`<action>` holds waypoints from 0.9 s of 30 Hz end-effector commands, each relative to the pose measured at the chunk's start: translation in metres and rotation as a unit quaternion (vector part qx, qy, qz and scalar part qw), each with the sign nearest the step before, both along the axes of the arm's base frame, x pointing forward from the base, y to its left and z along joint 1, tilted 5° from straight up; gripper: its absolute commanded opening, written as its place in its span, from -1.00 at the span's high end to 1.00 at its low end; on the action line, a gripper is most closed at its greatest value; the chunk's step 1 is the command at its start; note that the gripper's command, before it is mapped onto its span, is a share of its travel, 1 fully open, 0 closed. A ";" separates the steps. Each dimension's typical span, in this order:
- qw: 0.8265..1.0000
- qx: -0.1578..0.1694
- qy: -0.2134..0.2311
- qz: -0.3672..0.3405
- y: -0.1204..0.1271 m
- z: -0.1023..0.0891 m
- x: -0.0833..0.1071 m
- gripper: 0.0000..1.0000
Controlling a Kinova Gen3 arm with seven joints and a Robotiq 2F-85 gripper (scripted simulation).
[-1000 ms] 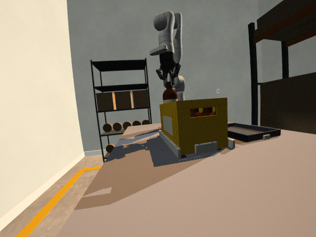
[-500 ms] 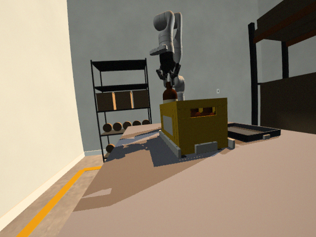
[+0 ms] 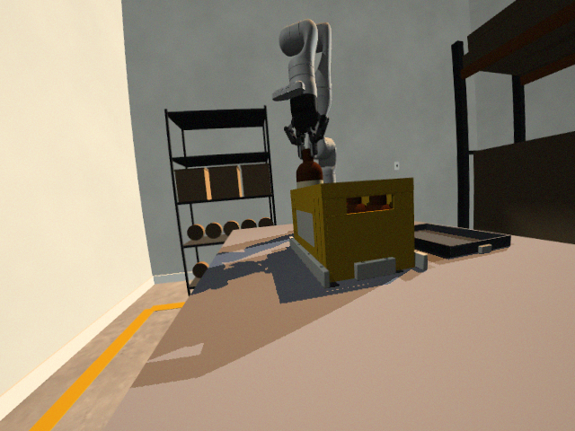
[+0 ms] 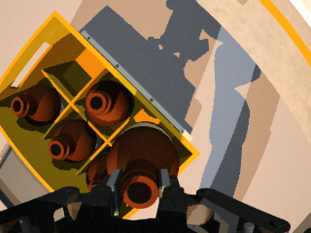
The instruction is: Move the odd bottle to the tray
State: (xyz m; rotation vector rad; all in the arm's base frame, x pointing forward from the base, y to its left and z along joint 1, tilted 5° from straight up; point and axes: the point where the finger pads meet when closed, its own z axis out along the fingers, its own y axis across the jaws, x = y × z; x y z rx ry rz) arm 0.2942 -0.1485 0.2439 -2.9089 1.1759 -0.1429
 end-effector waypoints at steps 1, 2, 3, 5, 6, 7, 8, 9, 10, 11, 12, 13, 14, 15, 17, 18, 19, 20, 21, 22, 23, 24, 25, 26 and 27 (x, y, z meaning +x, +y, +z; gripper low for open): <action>1.000 0.000 -0.001 0.000 0.000 0.000 0.000 1.00; 1.000 0.000 -0.001 0.000 0.000 0.000 0.000 1.00; 1.000 0.000 -0.001 0.000 0.000 0.000 0.000 1.00; 1.000 0.000 -0.001 0.000 0.000 0.000 0.000 1.00; 1.000 0.000 -0.001 0.000 0.000 0.000 0.000 1.00; 1.000 0.000 -0.001 0.000 0.000 0.001 0.000 1.00; 1.000 0.000 -0.001 0.000 0.000 0.001 0.000 1.00; 1.000 0.000 -0.001 0.000 0.000 0.001 0.000 1.00; 1.000 0.000 -0.001 0.000 0.000 0.001 0.000 1.00; 1.000 0.000 -0.001 0.000 0.000 0.002 0.000 1.00; 1.000 0.000 -0.001 0.000 0.000 0.002 0.000 1.00; 1.000 0.000 -0.001 0.000 0.000 0.002 0.000 1.00; 1.000 0.000 -0.001 0.000 0.000 0.002 0.000 1.00; 1.000 0.000 -0.001 0.000 0.000 0.003 0.000 1.00; 1.000 0.000 -0.001 0.000 0.000 0.004 0.000 1.00; 1.000 0.000 -0.001 0.000 0.000 0.005 0.000 1.00; 1.000 0.000 -0.001 0.000 0.000 0.006 0.000 1.00; 1.000 0.000 -0.001 0.000 0.000 0.007 0.000 1.00; 1.000 0.000 -0.001 0.000 0.000 0.008 0.000 1.00; 1.000 0.000 -0.001 0.000 0.000 0.009 0.000 1.00; 1.000 0.000 -0.001 0.000 0.000 0.010 -0.001 1.00; 1.000 0.000 -0.001 0.000 0.000 0.011 -0.001 1.00; 1.000 0.000 -0.001 0.000 0.000 0.012 -0.001 1.00; 1.000 0.000 -0.001 0.000 0.000 0.013 -0.001 1.00; 1.000 0.000 -0.001 0.000 0.000 0.014 -0.001 1.00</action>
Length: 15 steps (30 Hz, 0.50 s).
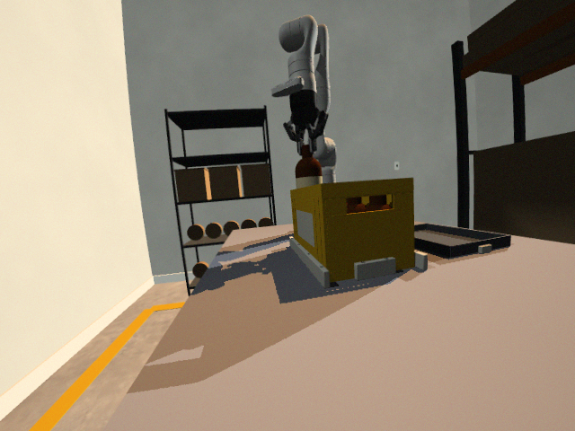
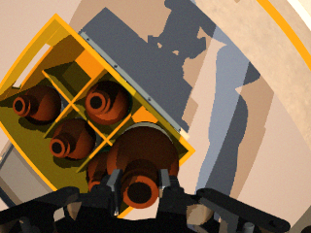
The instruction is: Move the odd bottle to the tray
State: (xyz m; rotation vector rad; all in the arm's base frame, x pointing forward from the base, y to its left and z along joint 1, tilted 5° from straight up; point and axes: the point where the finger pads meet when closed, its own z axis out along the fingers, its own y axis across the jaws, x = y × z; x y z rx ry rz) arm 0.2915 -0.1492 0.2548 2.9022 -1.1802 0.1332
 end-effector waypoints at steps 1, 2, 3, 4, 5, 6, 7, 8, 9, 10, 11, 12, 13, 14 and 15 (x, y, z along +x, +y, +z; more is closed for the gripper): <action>1.000 0.002 -0.005 0.002 0.001 0.004 0.002 1.00; 1.000 0.002 -0.005 0.002 0.001 0.006 0.002 1.00; 1.000 0.002 -0.005 0.002 0.001 0.006 0.002 1.00; 1.000 0.002 -0.005 0.002 0.001 0.006 0.002 1.00; 1.000 0.002 -0.005 0.002 0.001 0.007 0.002 1.00; 1.000 0.002 -0.005 0.002 0.001 0.008 0.001 1.00; 1.000 0.002 -0.005 0.002 0.001 0.009 0.001 1.00; 1.000 0.002 -0.005 0.002 0.001 0.010 0.001 1.00; 1.000 0.002 -0.004 0.002 0.001 0.011 0.001 1.00; 1.000 0.002 -0.004 0.002 0.001 0.012 0.001 1.00; 1.000 0.002 -0.004 0.002 0.001 0.013 0.001 1.00; 1.000 0.002 -0.004 0.002 0.001 0.014 0.001 1.00; 1.000 0.002 -0.005 0.002 0.001 0.014 0.001 1.00; 1.000 0.002 -0.004 0.002 0.001 0.015 0.001 1.00; 1.000 0.002 -0.004 0.002 0.002 0.016 0.001 1.00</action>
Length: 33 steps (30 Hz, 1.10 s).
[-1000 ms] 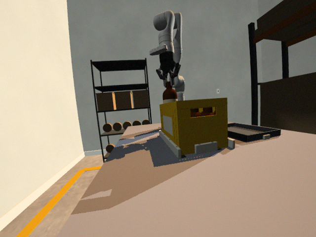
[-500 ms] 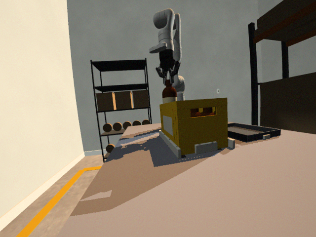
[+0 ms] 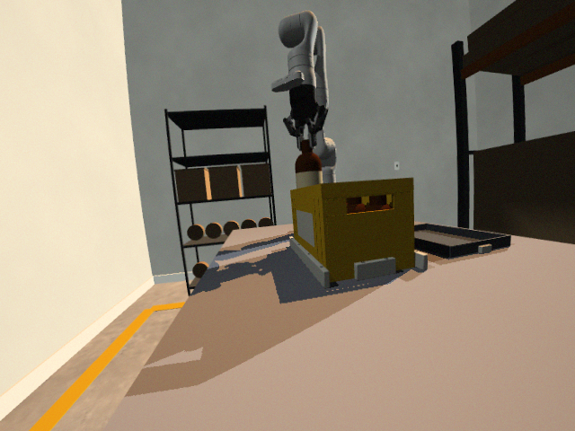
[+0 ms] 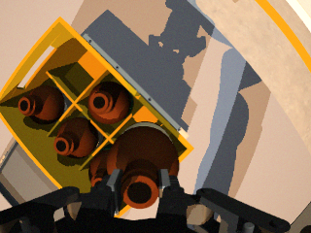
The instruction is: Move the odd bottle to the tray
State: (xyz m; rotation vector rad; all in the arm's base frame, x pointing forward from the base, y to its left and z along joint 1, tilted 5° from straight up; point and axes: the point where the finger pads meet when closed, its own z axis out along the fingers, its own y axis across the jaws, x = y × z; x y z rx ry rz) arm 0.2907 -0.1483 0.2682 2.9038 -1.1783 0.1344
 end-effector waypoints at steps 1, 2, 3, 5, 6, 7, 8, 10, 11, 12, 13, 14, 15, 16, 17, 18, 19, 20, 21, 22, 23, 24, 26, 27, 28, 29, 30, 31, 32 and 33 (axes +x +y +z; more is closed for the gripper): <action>1.000 0.002 -0.004 0.002 0.001 0.004 0.001 1.00; 1.000 0.002 -0.004 0.001 0.001 0.005 0.001 1.00; 1.000 0.002 -0.004 0.001 0.001 0.006 0.001 1.00; 1.000 0.002 -0.004 0.001 0.001 0.006 0.001 1.00; 1.000 0.002 -0.004 0.001 0.001 0.006 0.001 1.00; 1.000 0.002 -0.004 0.001 0.001 0.007 0.001 1.00; 1.000 0.002 -0.004 0.001 0.001 0.008 0.001 1.00; 1.000 0.002 -0.004 0.001 0.001 0.010 0.001 1.00; 1.000 0.001 -0.004 0.001 0.001 0.011 0.001 1.00; 1.000 0.002 -0.004 0.001 0.001 0.011 0.001 1.00; 1.000 0.002 -0.004 0.001 0.001 0.012 0.001 1.00; 1.000 0.002 -0.004 0.001 0.001 0.013 0.001 1.00; 1.000 0.002 -0.004 0.001 0.001 0.014 0.000 1.00; 1.000 0.002 -0.004 0.001 0.001 0.014 0.000 1.00; 1.000 0.002 -0.004 0.001 0.001 0.015 0.000 1.00; 1.000 0.002 -0.004 0.001 0.001 0.015 0.000 1.00; 1.000 0.002 -0.004 0.001 0.001 0.015 0.000 1.00; 1.000 0.002 -0.004 0.001 0.001 0.015 0.000 1.00; 1.000 0.001 -0.004 0.001 0.001 0.016 0.000 1.00; 1.000 0.001 -0.004 0.001 0.001 0.016 0.000 1.00; 1.000 0.001 -0.004 0.001 0.001 0.016 0.000 1.00; 1.000 0.001 -0.004 0.001 0.001 0.016 0.000 1.00; 1.000 0.001 -0.004 0.001 0.001 0.016 0.000 1.00; 1.000 0.001 -0.004 0.001 0.001 0.016 0.000 1.00; 1.000 0.001 -0.004 0.001 0.001 0.016 0.000 1.00; 1.000 0.001 -0.004 0.001 0.001 0.016 0.000 1.00; 1.000 0.001 -0.004 0.001 0.001 0.016 0.000 1.00; 1.000 0.001 -0.004 0.001 0.001 0.016 0.000 1.00; 1.000 0.001 -0.004 0.001 0.001 0.016 0.000 1.00; 1.000 0.001 -0.004 0.001 0.001 0.016 0.000 1.00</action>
